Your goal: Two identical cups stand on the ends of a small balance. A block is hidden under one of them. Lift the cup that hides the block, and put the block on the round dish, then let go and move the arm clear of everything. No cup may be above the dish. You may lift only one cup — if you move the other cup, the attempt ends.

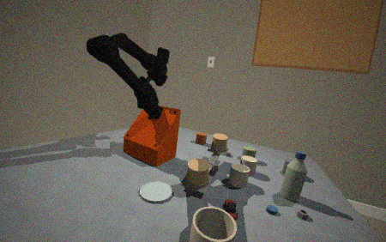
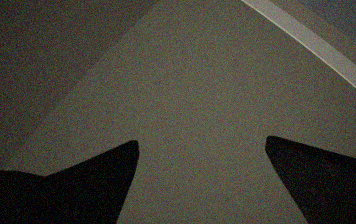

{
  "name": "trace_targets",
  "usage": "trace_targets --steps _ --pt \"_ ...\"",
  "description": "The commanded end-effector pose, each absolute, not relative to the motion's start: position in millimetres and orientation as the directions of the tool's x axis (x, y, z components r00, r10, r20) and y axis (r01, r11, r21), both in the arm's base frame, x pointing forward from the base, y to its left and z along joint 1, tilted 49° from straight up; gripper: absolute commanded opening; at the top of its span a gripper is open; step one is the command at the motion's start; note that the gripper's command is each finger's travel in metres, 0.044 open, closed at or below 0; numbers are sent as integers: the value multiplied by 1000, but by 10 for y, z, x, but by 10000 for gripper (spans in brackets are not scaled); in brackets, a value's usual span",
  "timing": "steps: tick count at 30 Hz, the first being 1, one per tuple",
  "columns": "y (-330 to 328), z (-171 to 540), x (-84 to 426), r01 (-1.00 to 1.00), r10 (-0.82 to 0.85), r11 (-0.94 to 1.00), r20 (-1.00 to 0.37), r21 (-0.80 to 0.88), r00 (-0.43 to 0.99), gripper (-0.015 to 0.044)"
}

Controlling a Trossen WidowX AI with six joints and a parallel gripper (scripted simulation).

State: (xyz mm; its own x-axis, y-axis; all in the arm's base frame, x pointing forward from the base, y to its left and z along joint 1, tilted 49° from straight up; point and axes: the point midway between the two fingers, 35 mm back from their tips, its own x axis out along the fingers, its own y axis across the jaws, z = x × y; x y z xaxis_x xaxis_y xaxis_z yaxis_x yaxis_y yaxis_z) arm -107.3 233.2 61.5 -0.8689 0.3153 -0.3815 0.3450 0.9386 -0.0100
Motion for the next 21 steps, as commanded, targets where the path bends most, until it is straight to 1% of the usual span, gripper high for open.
trace_targets --steps 1,2,10,21 --pt "2334 611 -1069 346 317 938 -384 -8 -867 426" --pt "2340 600 -1056 351 322 936 -391 -2 -862 440" --pt "2427 378 -767 410 404 905 -535 115 -742 440" --pt "2435 80 -262 415 459 872 -730 261 -506 440"
